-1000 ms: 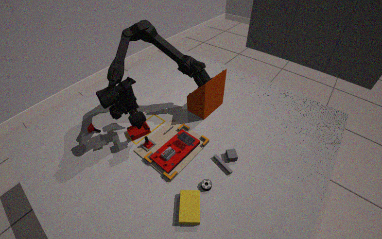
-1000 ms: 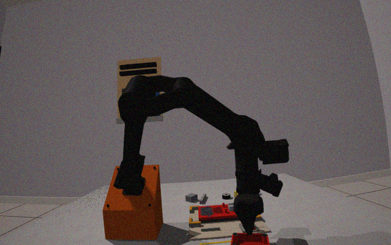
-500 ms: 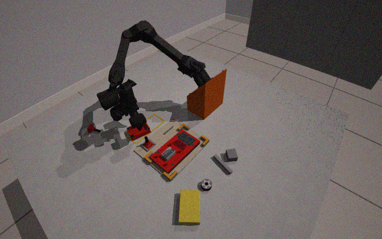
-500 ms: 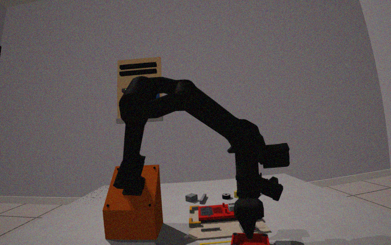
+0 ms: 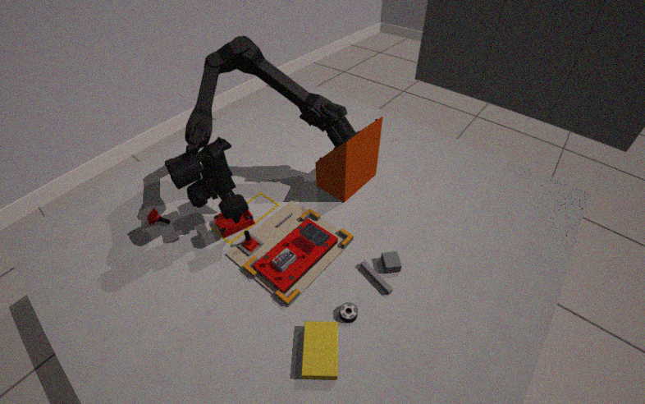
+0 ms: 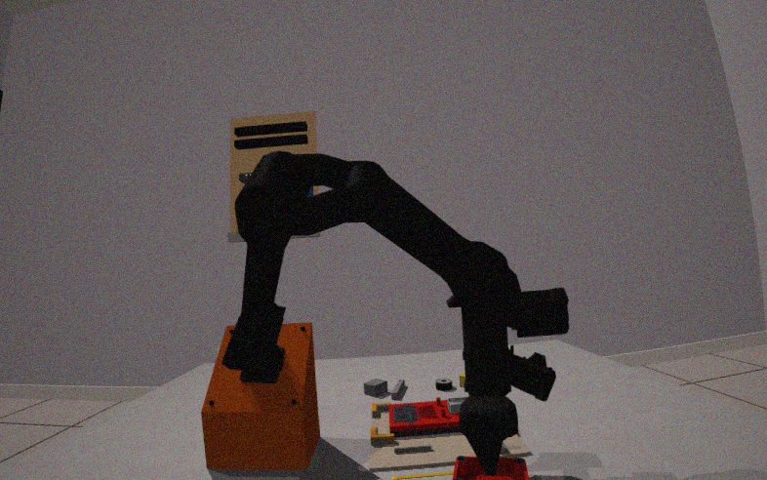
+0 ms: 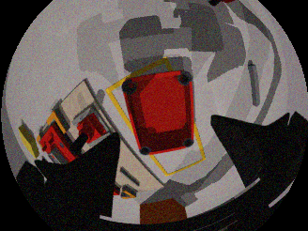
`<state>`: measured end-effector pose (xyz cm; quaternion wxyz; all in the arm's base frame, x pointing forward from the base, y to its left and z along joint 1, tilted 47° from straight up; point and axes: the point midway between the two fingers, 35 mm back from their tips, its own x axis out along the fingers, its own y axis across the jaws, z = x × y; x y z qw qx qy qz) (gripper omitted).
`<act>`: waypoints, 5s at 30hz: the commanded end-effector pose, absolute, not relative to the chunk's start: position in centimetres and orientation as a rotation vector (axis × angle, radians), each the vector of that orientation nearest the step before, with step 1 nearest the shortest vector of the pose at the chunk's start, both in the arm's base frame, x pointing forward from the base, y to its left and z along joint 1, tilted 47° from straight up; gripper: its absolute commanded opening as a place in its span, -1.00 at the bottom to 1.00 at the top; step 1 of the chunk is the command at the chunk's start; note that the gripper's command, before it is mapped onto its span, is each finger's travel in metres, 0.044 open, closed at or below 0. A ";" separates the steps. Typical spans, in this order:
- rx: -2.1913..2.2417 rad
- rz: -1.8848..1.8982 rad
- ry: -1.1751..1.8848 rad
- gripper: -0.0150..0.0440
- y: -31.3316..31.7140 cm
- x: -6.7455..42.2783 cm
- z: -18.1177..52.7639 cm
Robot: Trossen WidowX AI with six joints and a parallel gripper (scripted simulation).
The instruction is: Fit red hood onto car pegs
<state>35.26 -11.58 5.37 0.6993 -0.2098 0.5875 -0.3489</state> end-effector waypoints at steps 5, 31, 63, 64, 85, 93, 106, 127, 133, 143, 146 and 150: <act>-0.469 -0.774 1.309 1.00 -11.9 35.3 5.0; -0.470 -0.775 1.309 1.00 -12.9 35.3 4.1; -0.471 -0.781 1.308 0.82 -13.9 35.3 3.3; -0.471 -0.781 1.308 0.73 -13.9 35.3 3.3; -0.472 -0.780 1.308 -0.49 -13.2 35.3 3.9; -0.471 -0.780 1.308 -0.49 -11.9 35.2 5.1; -0.470 -0.779 1.309 -0.49 -9.4 34.9 7.3; -0.534 -0.728 1.348 -0.49 -8.1 35.1 8.7; -0.622 -0.660 1.389 -0.49 -8.2 35.8 9.0; -0.716 -0.586 1.430 -0.49 -8.3 36.4 9.3; -0.715 -0.585 1.431 -0.49 -8.5 36.4 9.1; -0.714 -0.584 1.431 -0.49 -9.7 36.7 7.9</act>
